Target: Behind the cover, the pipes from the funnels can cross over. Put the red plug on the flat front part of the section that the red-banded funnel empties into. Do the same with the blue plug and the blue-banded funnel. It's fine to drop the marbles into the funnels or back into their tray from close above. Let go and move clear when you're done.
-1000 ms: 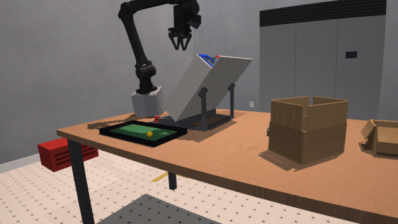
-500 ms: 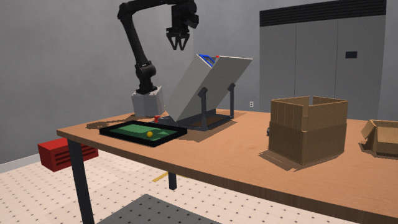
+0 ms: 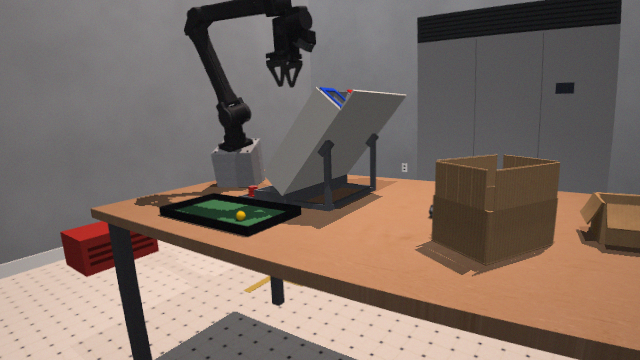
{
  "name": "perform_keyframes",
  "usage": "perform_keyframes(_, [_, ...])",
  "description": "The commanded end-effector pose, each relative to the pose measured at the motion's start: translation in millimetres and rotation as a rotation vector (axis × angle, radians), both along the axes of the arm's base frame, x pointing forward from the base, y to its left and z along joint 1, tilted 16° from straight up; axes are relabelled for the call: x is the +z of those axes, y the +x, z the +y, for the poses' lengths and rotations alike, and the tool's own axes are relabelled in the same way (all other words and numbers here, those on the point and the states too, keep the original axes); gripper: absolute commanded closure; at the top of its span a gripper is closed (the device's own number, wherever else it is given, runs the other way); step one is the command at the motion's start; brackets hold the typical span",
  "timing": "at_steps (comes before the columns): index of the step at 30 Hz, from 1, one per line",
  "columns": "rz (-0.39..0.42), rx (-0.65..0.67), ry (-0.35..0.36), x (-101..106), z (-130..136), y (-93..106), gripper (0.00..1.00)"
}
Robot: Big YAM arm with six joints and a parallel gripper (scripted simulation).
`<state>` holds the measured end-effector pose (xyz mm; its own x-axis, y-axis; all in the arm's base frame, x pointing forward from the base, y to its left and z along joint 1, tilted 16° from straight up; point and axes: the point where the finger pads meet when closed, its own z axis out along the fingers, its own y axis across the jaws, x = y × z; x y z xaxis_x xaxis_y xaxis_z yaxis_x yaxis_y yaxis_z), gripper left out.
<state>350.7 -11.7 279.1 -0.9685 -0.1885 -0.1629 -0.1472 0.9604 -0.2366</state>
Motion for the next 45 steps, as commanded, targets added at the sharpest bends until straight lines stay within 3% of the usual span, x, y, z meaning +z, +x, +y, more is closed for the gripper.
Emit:
perform_keyframes(1, [-0.076, 0.007, 0.009, 1.2, 13.3, -7.9, 0.44])
perform_keyframes(26, [-0.349, 0.074, 0.062, -101.6, 84.5, -106.5, 0.44])
perform_keyframes(36, [-0.380, 0.081, 0.068, -113.4, 92.8, -118.1, 0.44])
perform_keyframes(38, [-0.396, 0.080, 0.077, -104.8, 97.2, -114.2, 0.44])
perform_keyframes(45, [-0.386, 0.079, 0.070, -111.4, 95.4, -116.9, 0.44])
